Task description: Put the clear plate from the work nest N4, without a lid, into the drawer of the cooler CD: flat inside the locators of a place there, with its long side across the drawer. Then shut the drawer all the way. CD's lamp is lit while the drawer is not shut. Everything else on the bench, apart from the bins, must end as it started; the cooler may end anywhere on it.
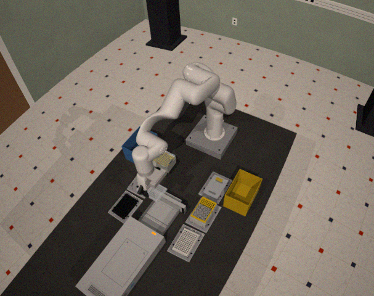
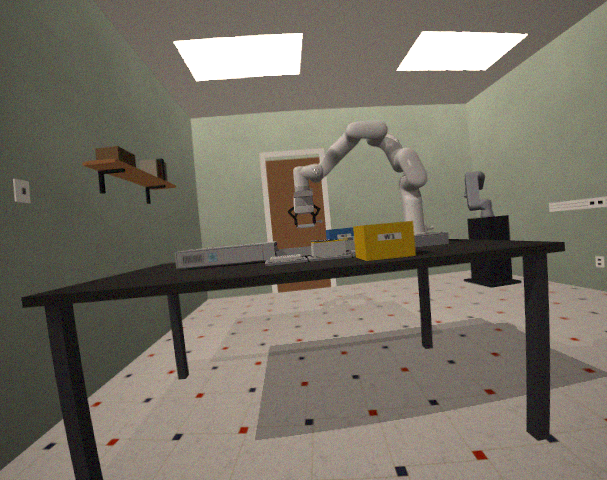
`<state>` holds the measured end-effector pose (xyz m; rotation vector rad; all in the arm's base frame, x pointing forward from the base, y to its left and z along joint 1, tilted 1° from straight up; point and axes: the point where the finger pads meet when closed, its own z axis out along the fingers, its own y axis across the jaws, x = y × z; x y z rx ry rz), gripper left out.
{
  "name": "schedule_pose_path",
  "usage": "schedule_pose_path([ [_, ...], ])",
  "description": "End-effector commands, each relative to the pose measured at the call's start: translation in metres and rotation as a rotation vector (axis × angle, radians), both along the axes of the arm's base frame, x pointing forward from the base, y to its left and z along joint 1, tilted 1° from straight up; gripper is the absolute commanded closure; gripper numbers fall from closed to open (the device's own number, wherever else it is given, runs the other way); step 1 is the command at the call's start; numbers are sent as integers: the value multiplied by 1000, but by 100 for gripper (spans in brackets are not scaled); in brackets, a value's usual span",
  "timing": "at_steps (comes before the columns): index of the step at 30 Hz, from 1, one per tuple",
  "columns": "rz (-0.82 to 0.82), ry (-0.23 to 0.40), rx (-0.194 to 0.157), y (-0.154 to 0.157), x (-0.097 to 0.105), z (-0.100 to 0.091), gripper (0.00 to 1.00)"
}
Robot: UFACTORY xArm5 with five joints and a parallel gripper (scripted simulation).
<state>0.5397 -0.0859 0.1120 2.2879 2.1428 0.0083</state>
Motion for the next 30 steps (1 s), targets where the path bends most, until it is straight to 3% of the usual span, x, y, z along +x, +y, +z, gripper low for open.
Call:
schedule_pose_path([
  [1,1,-3,-11,8,7,2,100],
  [30,1,-3,-11,67,42,2,100],
])
